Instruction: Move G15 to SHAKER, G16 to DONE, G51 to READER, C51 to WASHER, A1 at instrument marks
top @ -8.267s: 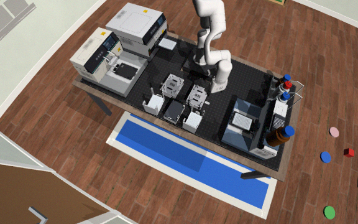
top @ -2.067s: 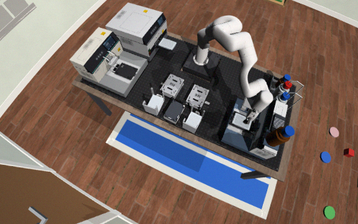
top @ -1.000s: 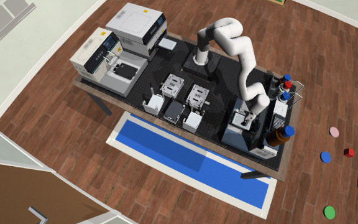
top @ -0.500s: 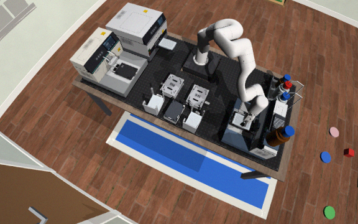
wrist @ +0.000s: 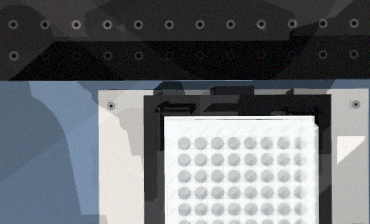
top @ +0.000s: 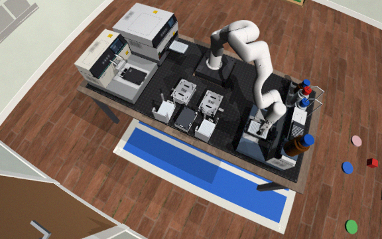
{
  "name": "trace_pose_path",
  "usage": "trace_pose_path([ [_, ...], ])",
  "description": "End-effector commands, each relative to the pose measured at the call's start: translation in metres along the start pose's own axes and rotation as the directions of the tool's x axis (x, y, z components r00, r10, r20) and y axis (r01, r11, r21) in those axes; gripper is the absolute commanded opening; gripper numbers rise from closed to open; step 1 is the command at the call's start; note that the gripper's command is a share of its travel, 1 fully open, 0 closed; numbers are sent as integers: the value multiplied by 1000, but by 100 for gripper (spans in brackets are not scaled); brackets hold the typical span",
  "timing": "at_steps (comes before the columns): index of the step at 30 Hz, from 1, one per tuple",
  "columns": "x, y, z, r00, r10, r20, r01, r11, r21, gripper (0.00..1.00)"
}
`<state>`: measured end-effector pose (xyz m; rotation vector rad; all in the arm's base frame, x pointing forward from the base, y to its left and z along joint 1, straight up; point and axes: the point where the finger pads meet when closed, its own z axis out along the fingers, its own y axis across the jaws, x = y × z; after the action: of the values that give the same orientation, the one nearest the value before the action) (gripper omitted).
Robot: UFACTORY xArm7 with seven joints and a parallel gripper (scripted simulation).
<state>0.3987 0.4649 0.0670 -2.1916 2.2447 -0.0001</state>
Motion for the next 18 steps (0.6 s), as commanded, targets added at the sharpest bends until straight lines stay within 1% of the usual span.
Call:
trace_pose_path([
  [1,-1,-1,-3,1000,0,5,0,1000,4,100],
  [8,-1,-1,5,1000,0,5,0,1000,4,100],
  [10,-1,-1,5,1000,0,5,0,1000,4,100],
  [18,-1,-1,15,1000,0,5,0,1000,4,100],
])
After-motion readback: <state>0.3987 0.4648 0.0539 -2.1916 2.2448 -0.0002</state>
